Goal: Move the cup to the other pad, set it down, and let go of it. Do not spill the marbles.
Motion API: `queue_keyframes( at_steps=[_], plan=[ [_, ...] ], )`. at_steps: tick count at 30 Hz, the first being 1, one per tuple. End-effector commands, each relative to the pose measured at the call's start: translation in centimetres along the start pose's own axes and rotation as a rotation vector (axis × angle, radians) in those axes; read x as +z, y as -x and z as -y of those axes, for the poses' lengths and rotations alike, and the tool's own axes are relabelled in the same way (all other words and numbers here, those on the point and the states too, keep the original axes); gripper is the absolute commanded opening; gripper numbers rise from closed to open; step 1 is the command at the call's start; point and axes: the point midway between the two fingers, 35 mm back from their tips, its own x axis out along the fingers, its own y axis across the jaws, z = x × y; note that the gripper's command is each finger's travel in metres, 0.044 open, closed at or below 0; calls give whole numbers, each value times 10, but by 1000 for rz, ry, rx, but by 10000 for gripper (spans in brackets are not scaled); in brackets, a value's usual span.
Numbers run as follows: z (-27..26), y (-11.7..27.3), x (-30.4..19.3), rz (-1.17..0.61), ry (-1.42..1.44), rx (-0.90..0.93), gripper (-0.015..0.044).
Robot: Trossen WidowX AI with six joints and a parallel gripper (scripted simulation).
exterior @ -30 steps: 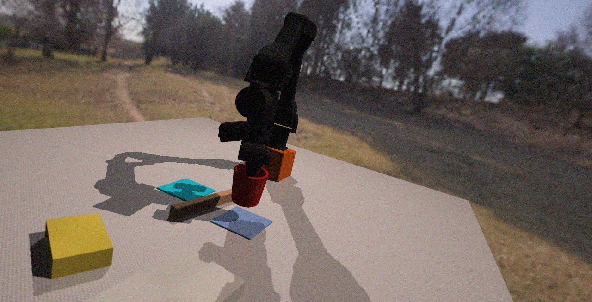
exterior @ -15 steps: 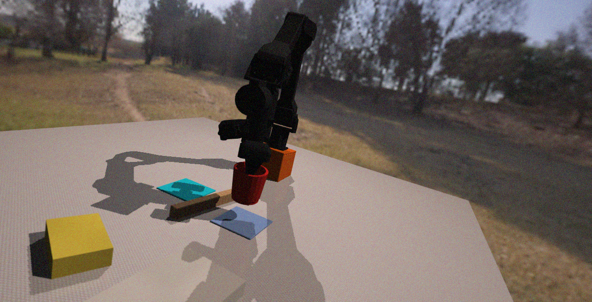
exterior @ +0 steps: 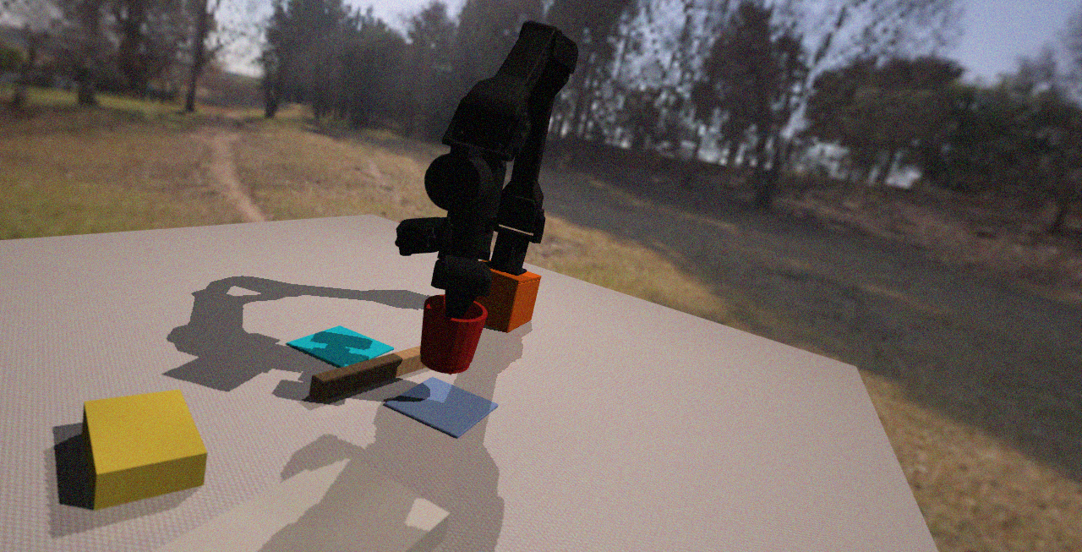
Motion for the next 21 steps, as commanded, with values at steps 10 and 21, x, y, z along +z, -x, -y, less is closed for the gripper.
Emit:
queue_keyframes(
  at_steps=[10, 21],
  plan=[
    [19, 1, 24, 1, 2, 3, 0],
    [35, 1, 44, 2, 2, 3, 0]
  ],
)
